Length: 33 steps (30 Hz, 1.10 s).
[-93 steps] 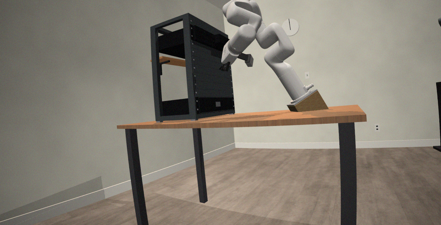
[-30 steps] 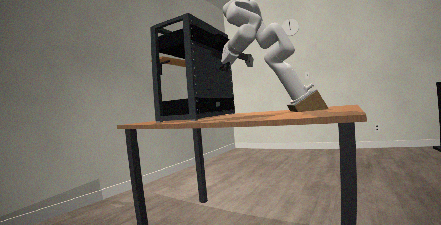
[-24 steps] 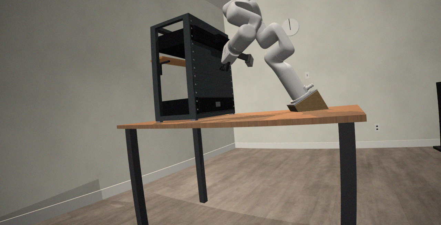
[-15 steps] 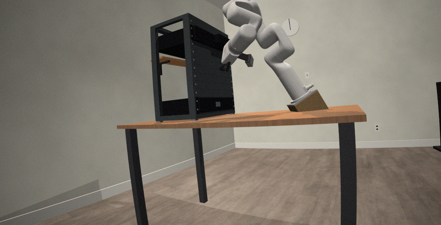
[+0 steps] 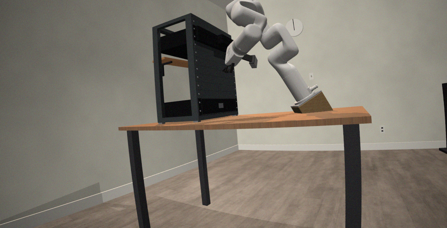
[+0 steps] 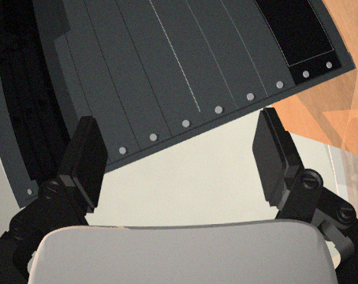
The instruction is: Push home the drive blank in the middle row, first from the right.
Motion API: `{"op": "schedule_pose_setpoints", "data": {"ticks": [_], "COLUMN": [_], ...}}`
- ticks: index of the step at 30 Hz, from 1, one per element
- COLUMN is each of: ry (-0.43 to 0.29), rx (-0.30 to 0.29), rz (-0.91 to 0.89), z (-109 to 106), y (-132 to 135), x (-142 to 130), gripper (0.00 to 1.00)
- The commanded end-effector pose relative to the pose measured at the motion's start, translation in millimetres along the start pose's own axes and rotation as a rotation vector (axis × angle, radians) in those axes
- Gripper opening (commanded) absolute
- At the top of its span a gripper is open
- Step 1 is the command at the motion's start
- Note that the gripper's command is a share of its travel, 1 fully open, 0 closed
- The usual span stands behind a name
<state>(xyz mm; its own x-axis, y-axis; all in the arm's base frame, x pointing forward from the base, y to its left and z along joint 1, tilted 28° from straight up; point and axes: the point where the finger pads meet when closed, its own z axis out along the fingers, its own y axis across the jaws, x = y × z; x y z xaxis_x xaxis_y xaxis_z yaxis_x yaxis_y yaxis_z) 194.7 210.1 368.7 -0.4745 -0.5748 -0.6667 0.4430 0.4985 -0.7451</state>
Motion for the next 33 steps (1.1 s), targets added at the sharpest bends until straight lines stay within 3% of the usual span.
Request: {"op": "schedule_pose_setpoints", "data": {"ticks": [1, 13, 33], "ry": [-0.013, -0.052, -0.164], "rx": [-0.017, -0.06, -0.183], "rz": [-0.006, -0.031, -0.108], "z": [-4.2, -15.2, -50.0], "y": [3.5, 15.3, 47.6], "x": [-1.3, -2.7, -3.5], "gripper": [1.0, 1.0, 1.0]}}
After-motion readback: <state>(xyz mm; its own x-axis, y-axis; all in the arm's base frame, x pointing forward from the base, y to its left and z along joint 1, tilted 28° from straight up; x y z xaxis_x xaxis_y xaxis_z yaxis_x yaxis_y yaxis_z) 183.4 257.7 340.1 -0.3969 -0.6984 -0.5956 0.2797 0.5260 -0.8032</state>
